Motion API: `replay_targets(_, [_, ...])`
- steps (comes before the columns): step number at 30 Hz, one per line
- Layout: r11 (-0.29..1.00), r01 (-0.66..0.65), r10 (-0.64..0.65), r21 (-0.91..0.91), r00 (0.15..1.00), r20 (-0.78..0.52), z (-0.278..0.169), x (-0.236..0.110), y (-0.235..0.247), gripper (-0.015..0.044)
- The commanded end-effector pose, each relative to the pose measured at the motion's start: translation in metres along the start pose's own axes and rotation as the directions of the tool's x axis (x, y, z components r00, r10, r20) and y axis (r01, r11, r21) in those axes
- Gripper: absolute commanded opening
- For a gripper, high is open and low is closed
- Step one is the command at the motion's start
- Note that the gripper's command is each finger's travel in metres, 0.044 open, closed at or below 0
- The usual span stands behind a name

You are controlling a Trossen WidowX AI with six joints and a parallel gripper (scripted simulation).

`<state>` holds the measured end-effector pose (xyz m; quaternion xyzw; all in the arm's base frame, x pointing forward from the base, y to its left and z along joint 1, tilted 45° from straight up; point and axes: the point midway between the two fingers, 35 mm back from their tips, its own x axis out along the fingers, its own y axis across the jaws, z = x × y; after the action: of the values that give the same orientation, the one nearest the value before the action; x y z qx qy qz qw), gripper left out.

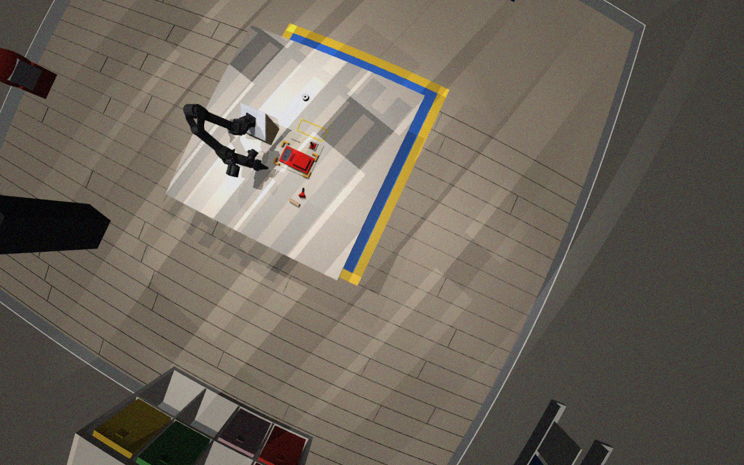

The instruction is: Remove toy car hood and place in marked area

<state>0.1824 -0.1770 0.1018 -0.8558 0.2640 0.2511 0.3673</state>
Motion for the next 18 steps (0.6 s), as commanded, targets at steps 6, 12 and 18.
replay_targets(6, [0.947, -0.117, 0.081, 0.298, 0.988, 0.131, 0.005, 0.018, -0.011, 0.0157])
replay_targets(12, [0.745, -0.338, 0.217, 0.575, 0.938, 0.270, 0.015, 0.042, -0.030, 0.0315])
replay_targets(18, [0.463, -0.492, 0.376, 0.737, 0.863, 0.339, 0.029, 0.062, -0.052, 0.0440])
